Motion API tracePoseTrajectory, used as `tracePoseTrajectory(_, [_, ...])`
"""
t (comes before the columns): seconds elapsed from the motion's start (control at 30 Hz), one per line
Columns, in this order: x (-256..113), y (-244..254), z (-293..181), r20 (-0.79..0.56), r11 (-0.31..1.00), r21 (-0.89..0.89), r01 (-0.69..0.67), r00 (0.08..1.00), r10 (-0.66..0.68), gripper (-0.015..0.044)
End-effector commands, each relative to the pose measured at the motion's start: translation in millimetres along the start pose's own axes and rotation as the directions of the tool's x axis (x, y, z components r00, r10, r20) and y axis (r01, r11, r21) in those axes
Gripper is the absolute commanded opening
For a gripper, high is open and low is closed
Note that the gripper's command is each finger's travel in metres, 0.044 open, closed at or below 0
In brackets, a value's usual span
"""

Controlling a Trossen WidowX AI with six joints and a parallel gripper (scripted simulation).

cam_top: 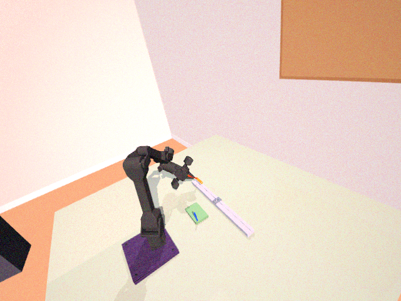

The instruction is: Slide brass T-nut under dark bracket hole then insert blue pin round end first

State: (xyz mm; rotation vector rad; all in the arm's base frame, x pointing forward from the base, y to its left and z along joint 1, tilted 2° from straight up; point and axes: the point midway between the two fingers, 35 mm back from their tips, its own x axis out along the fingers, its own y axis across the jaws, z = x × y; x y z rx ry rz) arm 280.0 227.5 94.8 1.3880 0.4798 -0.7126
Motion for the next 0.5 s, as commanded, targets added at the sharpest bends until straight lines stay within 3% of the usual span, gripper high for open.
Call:
tracePoseTrajectory(0.0, [4.9,-6.1,0.7,0.007,1.0,-0.014,0.005,1.0,-0.005,-0.015])
tracePoseTrajectory(0.47, [16.4,-16.9,-1.7,0.007,1.0,-0.014,0.005,1.0,-0.005,-0.015])
